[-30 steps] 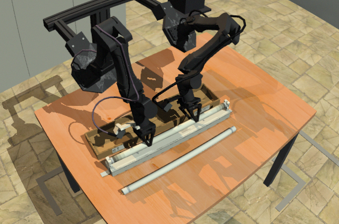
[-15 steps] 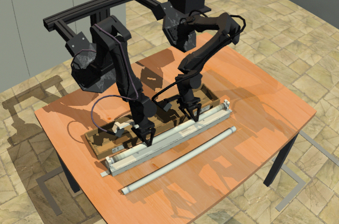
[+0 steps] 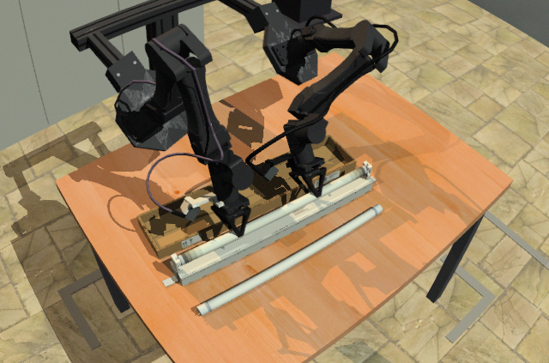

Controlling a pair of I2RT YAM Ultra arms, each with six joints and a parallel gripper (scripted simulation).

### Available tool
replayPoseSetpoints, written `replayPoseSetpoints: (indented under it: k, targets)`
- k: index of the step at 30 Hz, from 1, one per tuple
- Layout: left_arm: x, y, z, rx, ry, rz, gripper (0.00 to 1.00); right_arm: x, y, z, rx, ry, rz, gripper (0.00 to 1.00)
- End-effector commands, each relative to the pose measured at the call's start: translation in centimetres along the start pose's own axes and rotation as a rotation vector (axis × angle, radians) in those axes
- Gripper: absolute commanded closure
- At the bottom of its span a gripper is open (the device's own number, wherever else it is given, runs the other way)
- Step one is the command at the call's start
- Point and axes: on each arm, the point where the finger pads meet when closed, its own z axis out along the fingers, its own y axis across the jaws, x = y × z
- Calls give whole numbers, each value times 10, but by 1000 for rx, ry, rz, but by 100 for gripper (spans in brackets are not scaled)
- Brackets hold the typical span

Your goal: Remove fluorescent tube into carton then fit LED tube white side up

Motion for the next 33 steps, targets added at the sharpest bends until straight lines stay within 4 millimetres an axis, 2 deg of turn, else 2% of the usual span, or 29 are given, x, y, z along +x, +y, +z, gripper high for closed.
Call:
replayPoseSetpoints:
  k: [1, 2, 3, 5, 7, 10, 12, 14, 16, 17, 18, 19, 22, 23, 24, 26, 27, 29, 32, 33]
  targets:
    - [-4, -3, -23, 11, -8, 18, 51, -3, -18, -16, 58, -23, -10, 51]
    - [-3, -4, -26, 12, -7, 19, 51, -4, -18, -19, 60, -24, -10, 51]
    - [-7, -1, -26, 4, -25, 21, 51, -2, -10, -18, 25, -15, -4, 51]
    - [-7, -1, -26, 4, -25, 21, 51, -2, -10, -18, 25, -15, -4, 51]
    - [-3, -3, -37, 11, -7, 15, 51, -4, -23, -30, 69, -25, -13, 51]
    - [-3, -2, -48, 7, -9, 11, 51, -3, -11, -41, 45, -24, -7, 51]
    - [-3, 0, -55, 4, -10, 6, 51, -4, -19, -47, 59, -26, -11, 51]
    - [-3, -1, -61, 5, -10, 7, 51, -4, -13, -54, 50, -26, -8, 51]
    - [-2, -1, -68, 5, -9, 6, 51, -5, -18, -61, 60, -28, -11, 51]
    - [-9, 12, -63, -15, -31, -17, 51, -1, 2, -58, 4, -13, 2, 51]
    - [-11, 18, -60, -24, -34, -30, 51, -1, -14, -55, 32, -14, -7, 51]
    - [-7, 5, -60, -6, -36, -4, 51, -1, -16, -54, 35, -13, -8, 51]
    - [-8, 2, -63, -4, -41, 6, 51, -2, -14, -56, 28, -13, -6, 51]
    - [-2, -2, -54, -1, -23, -6, 51, -4, 3, -55, 2, -21, -5, 51]
    - [2, -5, -52, 2, -17, -6, 51, -8, 7, -53, 1, -33, -4, 51]
    - [-10, -1, -59, 0, -39, 10, 51, -8, -1, -48, 29, -35, -12, 51]
    - [-12, 2, -59, -5, -41, 4, 51, -3, 4, -52, 11, -19, -13, 51]
    - [-12, 7, -59, -11, -41, -6, 51, 0, 0, -48, 29, -16, -20, 51]
    - [-14, 14, -60, -21, -45, -20, 51, -3, 9, -52, 1, -20, -10, 51]
    - [-14, 16, -60, -23, -45, -23, 51, -3, 7, -50, 11, -22, -12, 51]
